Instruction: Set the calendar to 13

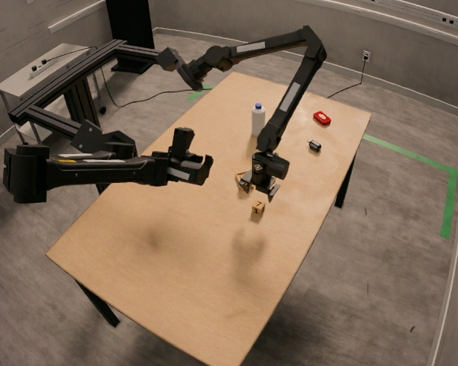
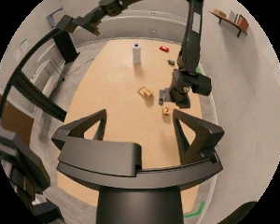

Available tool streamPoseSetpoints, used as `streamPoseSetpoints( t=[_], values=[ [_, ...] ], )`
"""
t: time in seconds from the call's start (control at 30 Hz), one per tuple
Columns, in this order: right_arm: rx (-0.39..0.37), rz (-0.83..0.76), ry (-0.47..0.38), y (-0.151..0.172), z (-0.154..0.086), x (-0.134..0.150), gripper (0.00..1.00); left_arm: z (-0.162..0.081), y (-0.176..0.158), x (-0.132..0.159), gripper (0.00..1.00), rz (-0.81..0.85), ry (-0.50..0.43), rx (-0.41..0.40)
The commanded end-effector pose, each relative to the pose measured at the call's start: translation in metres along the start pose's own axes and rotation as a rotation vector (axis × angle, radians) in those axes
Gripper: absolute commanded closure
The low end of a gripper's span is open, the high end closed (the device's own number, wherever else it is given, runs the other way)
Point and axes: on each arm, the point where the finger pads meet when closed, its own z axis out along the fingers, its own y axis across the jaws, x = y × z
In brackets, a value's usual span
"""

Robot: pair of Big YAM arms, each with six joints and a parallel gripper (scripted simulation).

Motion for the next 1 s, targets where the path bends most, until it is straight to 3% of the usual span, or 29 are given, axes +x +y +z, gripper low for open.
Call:
streamPoseSetpoints(
  t=[0.0, 0.17, 0.5, 0.77, 0.97],
  values=[
    [0.001, 0.007, 0.002, -0.005, -0.001, 0.0, 0.0, 0.013, 0.007, -0.006, 0.0, -0.026, -0.015, -0.017],
    [0.001, 0.007, 0.002, -0.005, -0.001, 0.0, 0.0, 0.011, 0.003, -0.011, 0.0, 0.049, -0.01, -0.018],
    [0.001, 0.007, 0.002, -0.005, -0.001, 0.0, 0.0, 0.014, -0.025, -0.041, 0.0, 0.531, 0.125, -0.06],
    [0.001, 0.007, 0.002, -0.005, -0.001, 0.0, 0.0, 0.021, -0.03, -0.05, 0.0, 0.725, 0.21, -0.096],
    [0.001, 0.007, 0.002, -0.005, -0.001, 0.0, 0.0, 0.02, -0.04, -0.057, 0.0, 0.722, 0.229, -0.097]
  ],
)
